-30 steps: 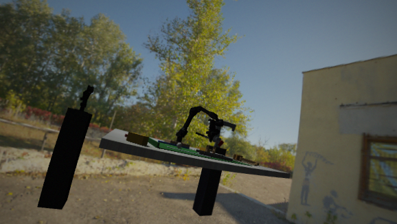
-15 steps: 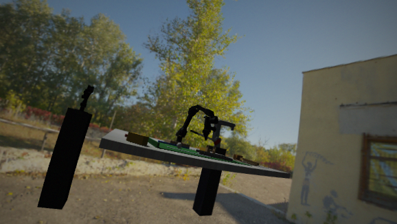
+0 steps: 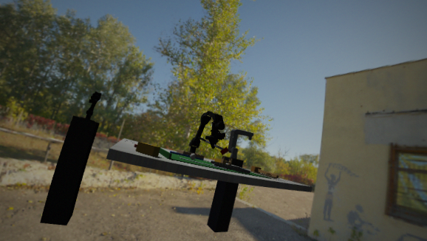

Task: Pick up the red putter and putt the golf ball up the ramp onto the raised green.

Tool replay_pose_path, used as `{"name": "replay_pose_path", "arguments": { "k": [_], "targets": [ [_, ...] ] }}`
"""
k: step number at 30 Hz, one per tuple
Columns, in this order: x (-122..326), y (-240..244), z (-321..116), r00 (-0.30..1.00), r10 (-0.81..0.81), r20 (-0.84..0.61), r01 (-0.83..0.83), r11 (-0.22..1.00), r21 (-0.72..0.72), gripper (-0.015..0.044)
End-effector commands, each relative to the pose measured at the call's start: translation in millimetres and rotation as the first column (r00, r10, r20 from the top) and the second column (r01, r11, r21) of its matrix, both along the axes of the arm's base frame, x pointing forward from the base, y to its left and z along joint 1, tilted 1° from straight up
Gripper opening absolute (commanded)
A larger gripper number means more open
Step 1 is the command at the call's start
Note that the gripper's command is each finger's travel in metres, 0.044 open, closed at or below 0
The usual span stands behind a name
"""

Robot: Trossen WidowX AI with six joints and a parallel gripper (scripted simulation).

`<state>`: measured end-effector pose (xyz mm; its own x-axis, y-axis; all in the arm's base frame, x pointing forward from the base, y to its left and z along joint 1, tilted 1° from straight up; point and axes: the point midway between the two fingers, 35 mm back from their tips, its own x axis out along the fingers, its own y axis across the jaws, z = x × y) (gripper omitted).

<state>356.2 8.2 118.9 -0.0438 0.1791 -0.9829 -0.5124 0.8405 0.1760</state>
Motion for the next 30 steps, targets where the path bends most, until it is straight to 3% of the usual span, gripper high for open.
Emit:
{"name": "replay_pose_path", "arguments": {
  "k": [1, 15, 30],
  "targets": [
    [2.0, -17.9, 4.5, 0.997, -0.073, -0.004, 0.073, 0.997, 0.002, 0.0],
    [-4.2, -89.5, 9.1, 0.913, -0.401, -0.081, 0.404, 0.914, 0.032, 0.0],
    [-30.1, -170.8, 14.6, 0.674, -0.716, -0.181, 0.733, 0.679, 0.046, 0.0]
  ]
}}
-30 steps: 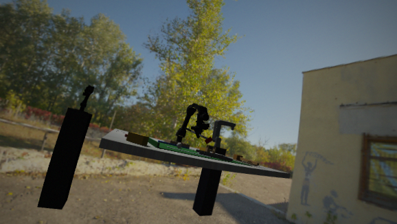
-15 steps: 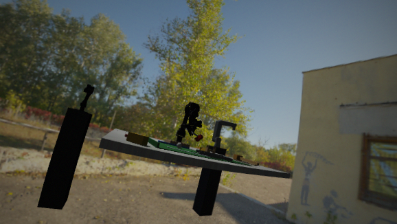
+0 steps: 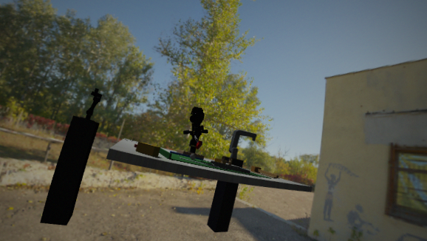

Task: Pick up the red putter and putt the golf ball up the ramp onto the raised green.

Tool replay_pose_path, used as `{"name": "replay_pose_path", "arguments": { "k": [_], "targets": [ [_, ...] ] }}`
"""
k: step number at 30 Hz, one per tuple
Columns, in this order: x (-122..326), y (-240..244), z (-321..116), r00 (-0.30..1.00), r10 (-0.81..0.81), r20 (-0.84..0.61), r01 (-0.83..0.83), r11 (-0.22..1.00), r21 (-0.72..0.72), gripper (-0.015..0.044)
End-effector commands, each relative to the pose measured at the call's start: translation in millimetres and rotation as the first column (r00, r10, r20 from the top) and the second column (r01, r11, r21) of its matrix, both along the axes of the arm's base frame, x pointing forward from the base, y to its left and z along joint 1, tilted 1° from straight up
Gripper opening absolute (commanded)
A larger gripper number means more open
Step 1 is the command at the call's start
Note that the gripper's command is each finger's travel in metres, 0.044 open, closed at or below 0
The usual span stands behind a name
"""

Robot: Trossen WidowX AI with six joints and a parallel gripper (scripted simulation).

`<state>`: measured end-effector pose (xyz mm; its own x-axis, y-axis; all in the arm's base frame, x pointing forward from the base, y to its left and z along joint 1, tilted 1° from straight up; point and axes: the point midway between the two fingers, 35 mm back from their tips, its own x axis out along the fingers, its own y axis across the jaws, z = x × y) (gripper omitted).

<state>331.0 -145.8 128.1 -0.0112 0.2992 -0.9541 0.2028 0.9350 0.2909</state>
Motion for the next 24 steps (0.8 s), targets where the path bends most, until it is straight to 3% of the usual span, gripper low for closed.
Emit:
{"name": "replay_pose_path", "arguments": {
  "k": [1, 6, 12, 24],
  "targets": [
    [-7.3, -21.9, 5.8, 0.993, -0.116, -0.01, 0.116, 0.993, 0.021, 0.0],
    [-18.9, -43.4, 8.0, 0.973, -0.229, -0.036, 0.23, 0.972, 0.045, 0.0],
    [-19.2, -44.4, 5.9, 0.97, -0.239, -0.044, 0.241, 0.969, 0.049, 0.0],
    [-16.9, -47.6, -33.2, 0.929, -0.328, -0.173, 0.347, 0.933, 0.092, 0.0]
  ]
}}
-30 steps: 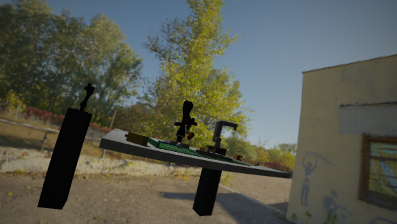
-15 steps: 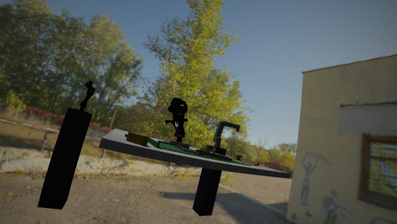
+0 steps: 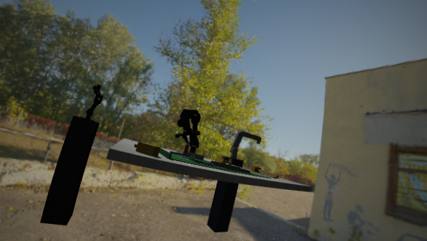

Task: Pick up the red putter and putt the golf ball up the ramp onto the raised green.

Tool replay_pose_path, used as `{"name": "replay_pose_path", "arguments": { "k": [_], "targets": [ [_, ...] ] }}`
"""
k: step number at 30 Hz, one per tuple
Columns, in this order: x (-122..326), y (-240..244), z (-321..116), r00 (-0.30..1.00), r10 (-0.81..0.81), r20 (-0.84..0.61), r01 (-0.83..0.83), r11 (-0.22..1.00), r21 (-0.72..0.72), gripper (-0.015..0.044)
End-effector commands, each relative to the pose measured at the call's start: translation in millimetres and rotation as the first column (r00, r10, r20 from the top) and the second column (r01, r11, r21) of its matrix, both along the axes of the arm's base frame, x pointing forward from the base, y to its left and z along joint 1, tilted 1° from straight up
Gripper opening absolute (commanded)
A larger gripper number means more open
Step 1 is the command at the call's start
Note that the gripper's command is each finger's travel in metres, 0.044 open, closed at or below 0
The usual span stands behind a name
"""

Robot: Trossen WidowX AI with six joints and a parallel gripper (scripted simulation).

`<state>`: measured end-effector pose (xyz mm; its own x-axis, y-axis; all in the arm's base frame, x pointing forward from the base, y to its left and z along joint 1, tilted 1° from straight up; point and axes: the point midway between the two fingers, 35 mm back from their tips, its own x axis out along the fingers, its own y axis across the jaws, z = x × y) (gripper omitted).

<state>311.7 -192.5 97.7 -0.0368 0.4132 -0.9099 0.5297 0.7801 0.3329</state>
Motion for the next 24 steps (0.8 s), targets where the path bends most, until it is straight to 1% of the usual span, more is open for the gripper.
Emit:
{"name": "replay_pose_path", "arguments": {
  "k": [1, 20, 24],
  "targets": [
    [2.3, -0.9, -3.3, 1.0, -0.025, -0.006, 0.025, 1.0, 0.008, 0.0],
    [2.6, -1.5, -31.5, 1.0, -0.025, -0.006, 0.025, 1.0, 0.008, 0.0],
    [2.9, -2.7, -28.9, 1.0, -0.018, -0.004, 0.018, 1.0, 0.002, 0.0]
  ]
}}
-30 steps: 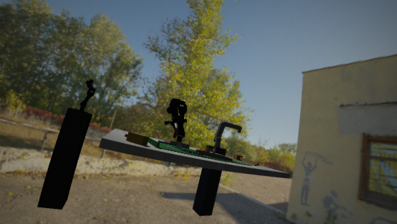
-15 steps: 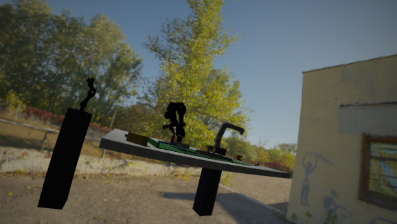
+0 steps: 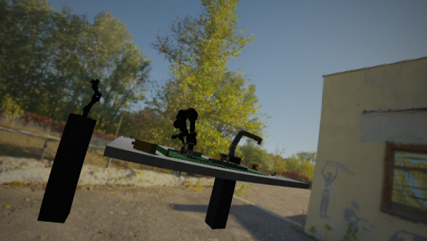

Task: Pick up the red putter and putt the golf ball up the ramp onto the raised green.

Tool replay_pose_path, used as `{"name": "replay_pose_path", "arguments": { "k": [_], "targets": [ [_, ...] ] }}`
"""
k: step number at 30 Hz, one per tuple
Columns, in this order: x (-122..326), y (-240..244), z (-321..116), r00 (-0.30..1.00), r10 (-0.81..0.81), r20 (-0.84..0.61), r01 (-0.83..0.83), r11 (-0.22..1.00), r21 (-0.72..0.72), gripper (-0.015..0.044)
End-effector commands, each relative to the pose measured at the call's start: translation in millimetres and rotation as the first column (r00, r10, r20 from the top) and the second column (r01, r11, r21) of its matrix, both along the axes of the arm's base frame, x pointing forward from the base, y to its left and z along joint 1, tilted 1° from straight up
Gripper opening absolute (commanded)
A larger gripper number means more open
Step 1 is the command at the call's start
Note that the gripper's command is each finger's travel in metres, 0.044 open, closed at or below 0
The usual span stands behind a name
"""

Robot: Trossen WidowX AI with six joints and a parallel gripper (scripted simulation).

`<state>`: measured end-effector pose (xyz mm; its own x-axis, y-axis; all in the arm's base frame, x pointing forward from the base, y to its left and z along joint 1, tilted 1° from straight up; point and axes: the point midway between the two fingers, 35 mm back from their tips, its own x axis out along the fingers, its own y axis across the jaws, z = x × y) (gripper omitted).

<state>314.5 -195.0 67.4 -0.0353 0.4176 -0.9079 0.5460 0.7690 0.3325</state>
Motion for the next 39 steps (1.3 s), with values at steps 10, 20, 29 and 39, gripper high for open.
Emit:
{"name": "replay_pose_path", "arguments": {
  "k": [10, 20, 29, 39],
  "targets": [
    [-2.4, -6.1, 0.7, 1.0, -0.001, 0.002, 0.001, 1.0, -0.001, 0.0],
    [-12.4, -26.5, -1.7, 1.0, -0.006, 0.0, 0.006, 1.0, 0.002, 0.0],
    [21.1, 35.5, -3.7, 1.0, -0.013, -0.001, 0.013, 1.0, 0.003, 0.0],
    [43.7, 100.2, -0.8, 1.0, -0.006, 0.004, 0.006, 1.0, 0.011, 0.0]
  ]
}}
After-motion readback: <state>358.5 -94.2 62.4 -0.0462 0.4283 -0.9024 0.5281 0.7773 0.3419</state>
